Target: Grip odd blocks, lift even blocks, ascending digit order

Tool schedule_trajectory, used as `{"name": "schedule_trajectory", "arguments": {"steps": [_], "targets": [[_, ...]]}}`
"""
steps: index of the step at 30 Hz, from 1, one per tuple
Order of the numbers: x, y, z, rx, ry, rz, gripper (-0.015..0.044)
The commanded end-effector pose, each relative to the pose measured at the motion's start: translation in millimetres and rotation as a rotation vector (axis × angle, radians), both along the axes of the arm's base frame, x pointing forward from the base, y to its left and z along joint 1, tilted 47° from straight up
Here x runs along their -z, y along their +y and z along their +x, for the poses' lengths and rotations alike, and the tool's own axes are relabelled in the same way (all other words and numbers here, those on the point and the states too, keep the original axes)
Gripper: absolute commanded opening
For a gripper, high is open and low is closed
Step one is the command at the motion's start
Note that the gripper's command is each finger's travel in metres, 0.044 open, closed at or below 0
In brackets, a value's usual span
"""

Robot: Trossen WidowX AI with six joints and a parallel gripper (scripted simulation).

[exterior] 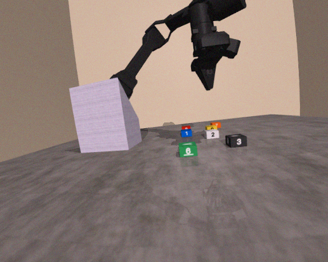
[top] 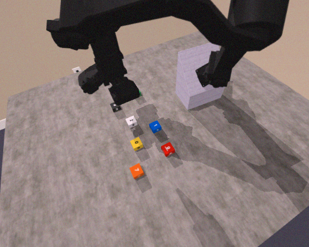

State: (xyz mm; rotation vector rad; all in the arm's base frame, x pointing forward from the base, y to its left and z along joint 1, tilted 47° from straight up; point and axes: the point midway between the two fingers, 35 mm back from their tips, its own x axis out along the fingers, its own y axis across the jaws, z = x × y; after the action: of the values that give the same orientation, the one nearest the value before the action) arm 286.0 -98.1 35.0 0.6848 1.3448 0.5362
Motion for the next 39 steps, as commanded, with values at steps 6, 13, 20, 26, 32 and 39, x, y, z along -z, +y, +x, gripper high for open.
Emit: {"name": "schedule_trajectory", "arguments": {"steps": [6, 13, 20, 26, 32, 39], "targets": [[61, -62, 12, -0.002, 0.002, -0.006, 0.0120], [71, -53, 15, -0.002, 0.002, -0.007, 0.0172], [117, -4, 25, -0.002, 0.001, -0.003, 0.0356], [118, -3, 25, -0.002, 0.001, -0.003, 0.0400], [125, 4, 27, -0.002, 0.001, -0.003, 0.0400], [133, 12, 29, -0.002, 0.001, -0.003, 0.0400]]}}
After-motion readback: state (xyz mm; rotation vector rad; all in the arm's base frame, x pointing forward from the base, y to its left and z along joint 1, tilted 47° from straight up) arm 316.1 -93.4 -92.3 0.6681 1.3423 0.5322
